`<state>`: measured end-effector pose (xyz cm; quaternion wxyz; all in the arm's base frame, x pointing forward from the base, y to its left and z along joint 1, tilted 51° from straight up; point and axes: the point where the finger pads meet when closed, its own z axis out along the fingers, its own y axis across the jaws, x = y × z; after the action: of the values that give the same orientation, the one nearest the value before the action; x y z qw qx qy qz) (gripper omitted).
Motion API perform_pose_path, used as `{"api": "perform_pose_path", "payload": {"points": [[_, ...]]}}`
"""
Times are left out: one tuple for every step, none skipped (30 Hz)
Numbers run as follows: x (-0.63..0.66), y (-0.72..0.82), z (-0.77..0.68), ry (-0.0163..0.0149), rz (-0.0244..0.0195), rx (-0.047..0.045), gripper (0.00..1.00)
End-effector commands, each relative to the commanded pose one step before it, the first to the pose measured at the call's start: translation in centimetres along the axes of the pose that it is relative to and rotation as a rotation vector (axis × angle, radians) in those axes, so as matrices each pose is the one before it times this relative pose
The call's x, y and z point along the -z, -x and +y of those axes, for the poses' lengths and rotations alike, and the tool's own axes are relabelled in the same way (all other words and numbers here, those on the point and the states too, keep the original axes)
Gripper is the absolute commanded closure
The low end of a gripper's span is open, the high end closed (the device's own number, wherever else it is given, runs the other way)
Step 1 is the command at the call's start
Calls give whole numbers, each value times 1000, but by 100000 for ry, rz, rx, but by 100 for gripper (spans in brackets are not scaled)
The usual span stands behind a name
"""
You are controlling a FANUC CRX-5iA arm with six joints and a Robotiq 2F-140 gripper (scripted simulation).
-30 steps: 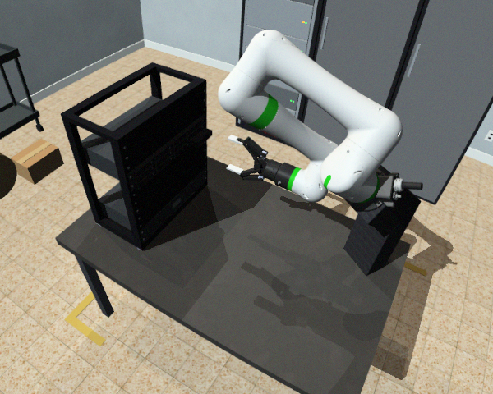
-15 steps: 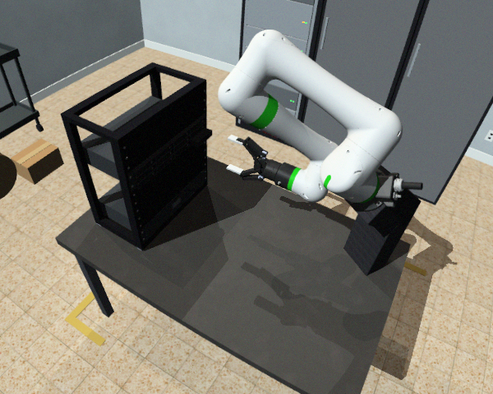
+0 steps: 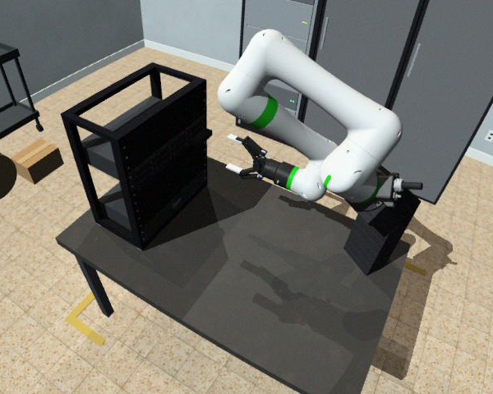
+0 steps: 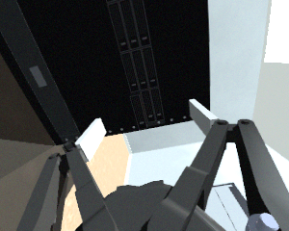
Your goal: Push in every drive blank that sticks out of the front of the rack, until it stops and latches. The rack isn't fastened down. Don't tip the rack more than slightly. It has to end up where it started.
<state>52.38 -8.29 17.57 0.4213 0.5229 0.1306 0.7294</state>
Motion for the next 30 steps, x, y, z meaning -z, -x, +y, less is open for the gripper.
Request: {"api": "perform_pose_path", "payload": {"points": [[-1098, 703, -121, 65, -36, 44, 0], [-378, 243, -56, 0, 0, 0, 0], [-415, 267, -62, 0, 0, 0, 0], [-450, 289, -68, 0, 0, 0, 0], [-483, 310, -72, 0, 0, 0, 0], [-512, 329, -76, 0, 0, 0, 0], [0, 0, 0, 0, 0, 0, 0], [0, 0, 0, 0, 0, 0, 0], [-531, 341, -79, 0, 0, 0, 0], [-534, 344, -80, 0, 0, 0, 0], [-533, 342, -80, 0, 0, 0, 0], [-526, 338, -78, 0, 0, 0, 0], [-514, 330, -77, 0, 0, 0, 0], [-498, 320, -75, 0, 0, 0, 0], [-478, 307, -71, 0, 0, 0, 0], [-454, 292, -68, 0, 0, 0, 0], [-427, 274, -64, 0, 0, 0, 0], [-396, 255, -59, 0, 0, 0, 0], [-363, 233, -55, 0, 0, 0, 0], [-328, 211, -49, 0, 0, 0, 0], [-292, 187, -44, 0, 0, 0, 0], [-255, 163, -38, 0, 0, 0, 0], [-215, 139, -33, 0, 0, 0, 0], [0, 0, 0, 0, 0, 0, 0], [0, 0, 0, 0, 0, 0, 0], [-179, 115, -26, 0, 0, 0, 0], [-142, 91, -22, 0, 0, 0, 0], [-108, 69, -16, 0, 0, 0, 0], [-76, 49, -11, 0, 0, 0, 0], [-49, 31, -7, 0, 0, 0, 0]]}}
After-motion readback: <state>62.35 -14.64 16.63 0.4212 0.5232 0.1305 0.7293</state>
